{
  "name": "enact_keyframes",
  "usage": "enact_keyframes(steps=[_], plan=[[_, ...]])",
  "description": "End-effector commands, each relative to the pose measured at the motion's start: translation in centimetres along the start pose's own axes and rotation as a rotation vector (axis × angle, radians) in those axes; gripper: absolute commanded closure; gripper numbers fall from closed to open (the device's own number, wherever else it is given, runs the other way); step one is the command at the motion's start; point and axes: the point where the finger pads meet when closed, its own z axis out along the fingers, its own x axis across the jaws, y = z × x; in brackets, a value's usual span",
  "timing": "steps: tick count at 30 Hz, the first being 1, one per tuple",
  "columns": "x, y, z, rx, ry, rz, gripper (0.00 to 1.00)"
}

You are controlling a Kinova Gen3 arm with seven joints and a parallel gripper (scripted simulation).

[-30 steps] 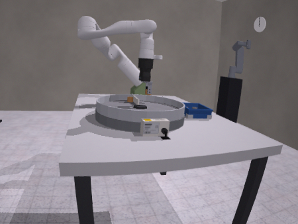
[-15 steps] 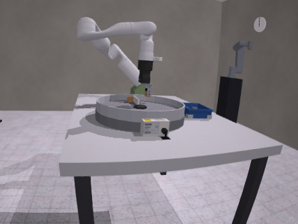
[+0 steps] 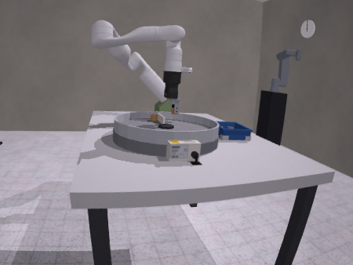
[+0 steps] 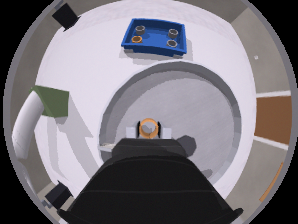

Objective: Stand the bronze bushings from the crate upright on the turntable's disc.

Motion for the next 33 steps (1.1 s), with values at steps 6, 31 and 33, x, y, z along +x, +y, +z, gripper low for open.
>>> enact_keyframes(steps=[6, 31, 33], plan=[[-0.01, -0.05, 0.21, 0.002, 0.001, -0.001, 1.00], [0.28, -0.29, 0.46, 0.003, 0.001, 0.003, 1.00], [0.28, -0.29, 0.46, 0.003, 0.001, 0.003, 1.00]])
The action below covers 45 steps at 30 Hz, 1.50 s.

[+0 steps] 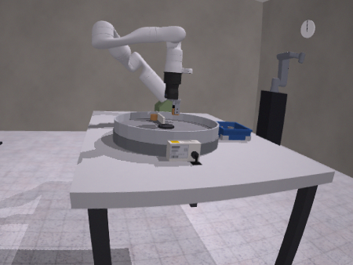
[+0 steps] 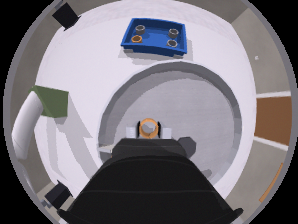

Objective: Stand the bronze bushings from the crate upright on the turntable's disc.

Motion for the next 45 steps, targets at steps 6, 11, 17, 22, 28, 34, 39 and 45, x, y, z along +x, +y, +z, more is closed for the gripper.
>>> enact_keyframes(steps=[6, 11, 17, 22, 28, 34, 39, 45], plan=[[0.2, -0.1, 0.1, 0.004, 0.000, 0.006, 1.00], [0.2, -0.1, 0.1, 0.004, 0.000, 0.006, 1.00], [0.2, -0.1, 0.1, 0.004, 0.000, 0.006, 1.00], [0.2, -0.1, 0.2, 0.004, 0.000, 0.006, 1.00], [0.1, -0.1, 0.8, 0.002, 0.000, 0.002, 1.00], [0.1, -0.1, 1.8, 0.002, 0.000, 0.002, 1.00], [0.1, -0.1, 2.3, 0.002, 0.000, 0.002, 1.00], [0.1, -0.1, 3.1, 0.002, 0.000, 0.002, 1.00]])
